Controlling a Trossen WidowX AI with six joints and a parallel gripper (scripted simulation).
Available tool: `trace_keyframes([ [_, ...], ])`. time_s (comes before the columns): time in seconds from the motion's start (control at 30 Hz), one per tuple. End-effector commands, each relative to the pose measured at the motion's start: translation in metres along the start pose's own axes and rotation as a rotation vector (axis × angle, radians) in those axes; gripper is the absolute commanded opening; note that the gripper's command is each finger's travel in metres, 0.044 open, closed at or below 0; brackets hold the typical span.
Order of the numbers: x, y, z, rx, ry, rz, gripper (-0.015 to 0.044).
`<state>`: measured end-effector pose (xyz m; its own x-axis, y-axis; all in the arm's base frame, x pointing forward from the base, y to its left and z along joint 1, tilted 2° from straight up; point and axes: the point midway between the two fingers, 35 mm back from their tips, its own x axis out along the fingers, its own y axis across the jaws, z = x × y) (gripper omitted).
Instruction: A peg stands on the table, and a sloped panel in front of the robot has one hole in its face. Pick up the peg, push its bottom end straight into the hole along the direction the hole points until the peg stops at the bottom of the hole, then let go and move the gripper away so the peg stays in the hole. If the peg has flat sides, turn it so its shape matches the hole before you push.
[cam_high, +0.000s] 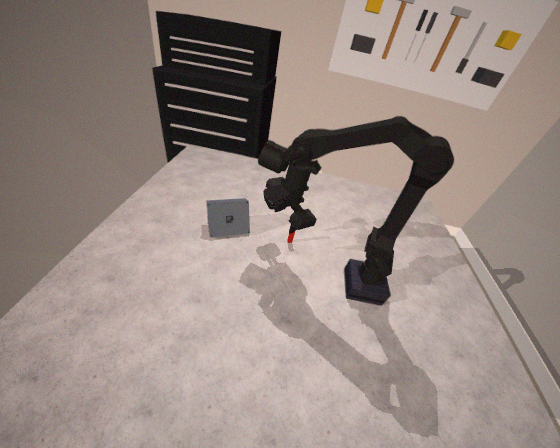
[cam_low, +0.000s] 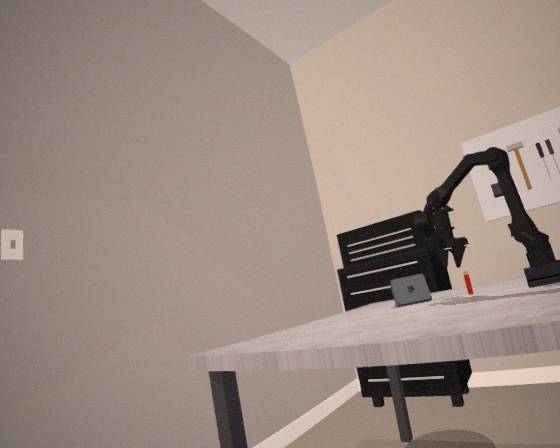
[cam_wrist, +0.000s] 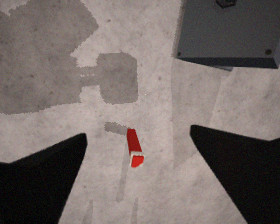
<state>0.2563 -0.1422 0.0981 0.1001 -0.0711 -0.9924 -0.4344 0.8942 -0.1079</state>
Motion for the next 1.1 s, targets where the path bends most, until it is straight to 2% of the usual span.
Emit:
trace_keyframes([
  [0.0, 0.002, 0.001, -0.012, 0.052, 0.007, 0.023, 0.044],
  [0.37, 0.003, -0.001, -0.046, 0.212, 0.025, 0.071, 0.044],
  [1.07, 0.03, -0.001, -0.045, 0.215, 0.025, 0.072, 0.044],
])
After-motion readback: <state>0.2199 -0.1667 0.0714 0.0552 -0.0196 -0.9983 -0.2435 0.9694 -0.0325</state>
